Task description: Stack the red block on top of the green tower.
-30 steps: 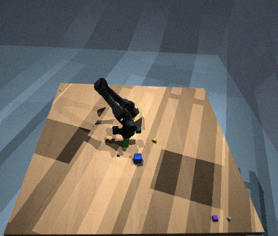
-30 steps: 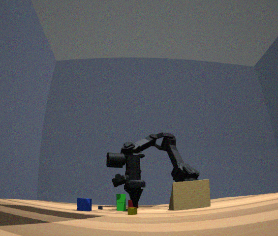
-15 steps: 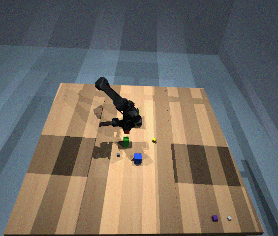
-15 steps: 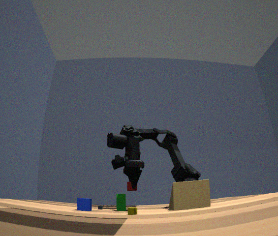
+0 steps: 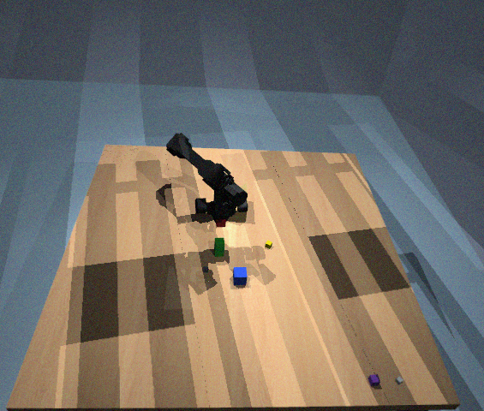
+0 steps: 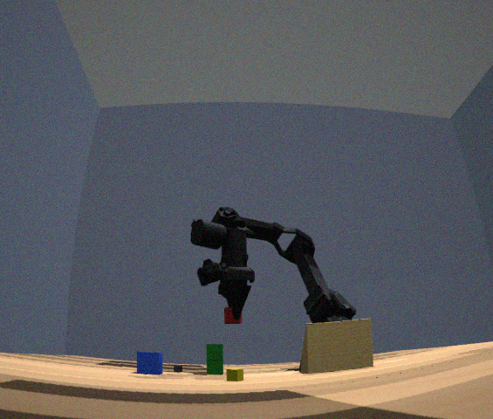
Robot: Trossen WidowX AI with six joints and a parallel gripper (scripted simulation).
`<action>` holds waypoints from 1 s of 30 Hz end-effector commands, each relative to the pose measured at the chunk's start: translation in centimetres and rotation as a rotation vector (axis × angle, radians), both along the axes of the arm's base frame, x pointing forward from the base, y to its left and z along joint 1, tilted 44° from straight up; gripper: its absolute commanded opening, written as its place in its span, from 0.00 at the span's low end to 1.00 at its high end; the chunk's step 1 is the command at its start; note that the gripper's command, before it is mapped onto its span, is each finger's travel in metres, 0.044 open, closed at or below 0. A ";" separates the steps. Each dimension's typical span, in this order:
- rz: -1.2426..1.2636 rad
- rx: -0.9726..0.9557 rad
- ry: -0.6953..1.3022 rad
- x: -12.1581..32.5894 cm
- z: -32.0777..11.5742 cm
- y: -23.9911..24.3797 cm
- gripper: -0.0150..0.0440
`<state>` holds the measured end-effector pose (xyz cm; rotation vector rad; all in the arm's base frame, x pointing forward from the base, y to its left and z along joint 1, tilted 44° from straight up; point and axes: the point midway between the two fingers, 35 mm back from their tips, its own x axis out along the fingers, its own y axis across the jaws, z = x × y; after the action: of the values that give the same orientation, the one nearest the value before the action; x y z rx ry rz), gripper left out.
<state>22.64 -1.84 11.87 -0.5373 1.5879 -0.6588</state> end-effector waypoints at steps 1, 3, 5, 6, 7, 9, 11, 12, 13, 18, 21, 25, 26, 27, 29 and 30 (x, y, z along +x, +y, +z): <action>-0.005 0.003 -0.005 1.1 0.1 0.0 0.25; -0.006 0.003 -0.006 2.1 0.1 -0.2 0.25; -0.006 0.003 -0.006 3.0 0.1 -0.4 0.25; -0.005 0.003 -0.006 3.4 0.2 -0.5 0.25; -0.005 0.002 -0.006 3.9 0.2 -0.6 0.25; -0.004 0.002 -0.006 4.5 0.2 -0.8 0.25; -0.003 0.002 -0.006 4.6 0.2 -0.8 0.25; -0.003 0.002 -0.006 4.5 0.0 -0.9 0.25; -0.003 0.002 -0.006 4.4 -0.1 -1.1 0.25; -0.003 0.001 -0.006 3.9 -1.2 -2.1 0.25; -0.003 0.001 -0.006 3.8 -1.4 -2.2 0.25; -0.003 0.001 -0.006 3.7 -2.2 -3.0 0.25; -0.003 0.001 -0.006 3.7 -2.4 -3.3 0.25; -0.003 0.001 -0.006 3.6 -2.7 -3.5 0.25; -0.003 0.001 -0.006 3.5 -3.2 -4.0 0.25; -0.003 0.000 -0.006 3.5 -3.3 -4.1 0.25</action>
<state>26.38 -5.43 9.03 -0.5249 1.5821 -0.6634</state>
